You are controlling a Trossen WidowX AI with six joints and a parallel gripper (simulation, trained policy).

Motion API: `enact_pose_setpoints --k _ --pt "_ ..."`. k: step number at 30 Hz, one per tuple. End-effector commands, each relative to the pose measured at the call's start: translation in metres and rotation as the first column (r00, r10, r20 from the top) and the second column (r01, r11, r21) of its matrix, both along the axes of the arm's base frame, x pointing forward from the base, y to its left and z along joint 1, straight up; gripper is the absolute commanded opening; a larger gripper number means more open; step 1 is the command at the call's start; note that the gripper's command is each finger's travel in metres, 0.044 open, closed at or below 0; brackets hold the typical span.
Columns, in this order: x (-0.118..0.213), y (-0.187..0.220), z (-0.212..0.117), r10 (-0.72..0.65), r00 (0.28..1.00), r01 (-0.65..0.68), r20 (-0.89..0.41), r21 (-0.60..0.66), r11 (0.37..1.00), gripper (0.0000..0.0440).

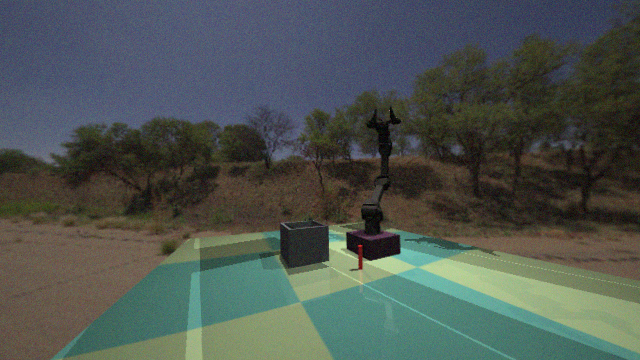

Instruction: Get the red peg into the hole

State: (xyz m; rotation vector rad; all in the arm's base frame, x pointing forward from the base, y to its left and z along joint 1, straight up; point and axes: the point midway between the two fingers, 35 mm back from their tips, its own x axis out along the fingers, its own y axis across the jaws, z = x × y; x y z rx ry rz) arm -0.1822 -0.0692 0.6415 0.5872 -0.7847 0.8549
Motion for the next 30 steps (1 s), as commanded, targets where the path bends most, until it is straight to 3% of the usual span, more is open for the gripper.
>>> enact_pose_setpoints --k 1,3,13,30 --pt "0.004 0.003 -0.002 -0.013 1.0 0.013 -0.021 -0.004 1.0 0.0421" --pt "0.015 0.01 -0.007 -0.034 0.997 0.033 -0.068 -0.014 0.999 0.044" --pt "0.089 0.054 -0.032 -0.133 0.938 0.112 -0.322 -0.082 0.99 0.044" --pt "0.201 0.088 -0.088 -0.297 0.729 0.236 -0.616 -0.181 0.955 0.044"
